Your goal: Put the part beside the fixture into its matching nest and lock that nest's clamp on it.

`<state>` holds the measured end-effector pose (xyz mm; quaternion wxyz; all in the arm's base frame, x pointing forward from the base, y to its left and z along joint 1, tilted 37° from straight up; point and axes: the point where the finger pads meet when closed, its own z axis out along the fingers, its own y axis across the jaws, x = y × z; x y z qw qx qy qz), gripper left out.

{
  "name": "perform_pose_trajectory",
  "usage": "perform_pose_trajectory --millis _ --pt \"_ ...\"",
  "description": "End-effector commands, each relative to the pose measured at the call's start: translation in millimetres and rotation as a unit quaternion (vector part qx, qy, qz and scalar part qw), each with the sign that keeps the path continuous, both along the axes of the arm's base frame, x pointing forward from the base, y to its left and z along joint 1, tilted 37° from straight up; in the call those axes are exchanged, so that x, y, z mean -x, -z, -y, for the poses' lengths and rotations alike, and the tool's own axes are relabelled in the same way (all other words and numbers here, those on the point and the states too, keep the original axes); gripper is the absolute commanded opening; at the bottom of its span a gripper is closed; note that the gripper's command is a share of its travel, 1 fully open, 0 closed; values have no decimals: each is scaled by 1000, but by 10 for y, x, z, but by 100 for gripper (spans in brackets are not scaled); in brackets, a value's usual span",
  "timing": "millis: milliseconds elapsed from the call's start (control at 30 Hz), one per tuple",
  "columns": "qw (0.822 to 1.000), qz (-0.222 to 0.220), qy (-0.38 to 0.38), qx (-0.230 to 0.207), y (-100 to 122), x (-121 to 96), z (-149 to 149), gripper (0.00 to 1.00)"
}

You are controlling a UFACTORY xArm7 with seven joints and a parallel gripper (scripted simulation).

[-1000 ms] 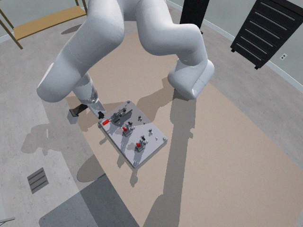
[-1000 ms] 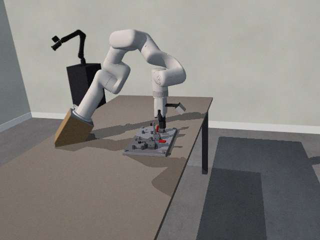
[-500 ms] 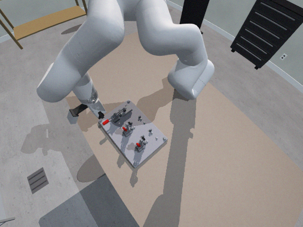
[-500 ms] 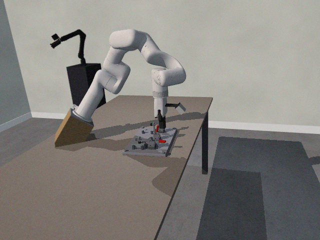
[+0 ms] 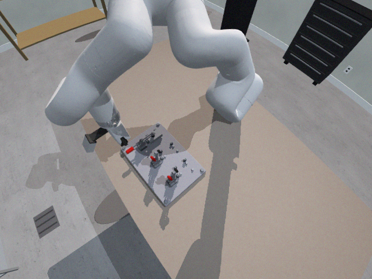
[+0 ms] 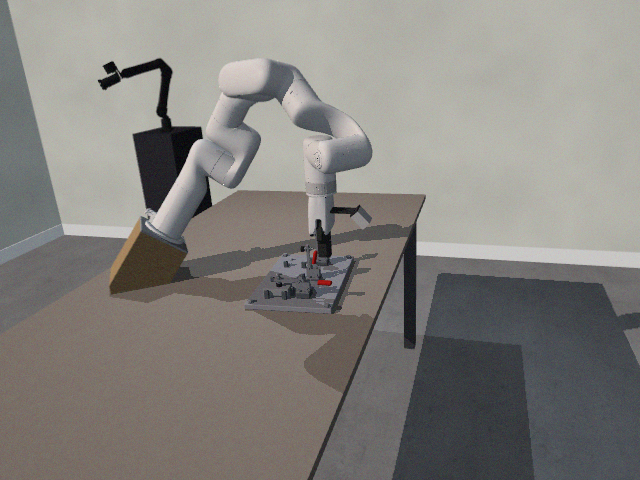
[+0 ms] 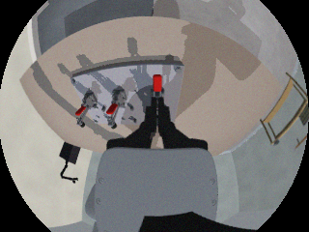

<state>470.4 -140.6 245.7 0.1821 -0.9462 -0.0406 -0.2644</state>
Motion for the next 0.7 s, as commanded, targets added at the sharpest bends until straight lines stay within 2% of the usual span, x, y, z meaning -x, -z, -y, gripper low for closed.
perform_pose_trajectory --millis 0,33,667 --pt "1000 1 1 1 -9 -1 13 0" --pt "1000 1 1 1 -9 -1 13 100" --pt "1000 1 1 1 -9 -1 13 100"
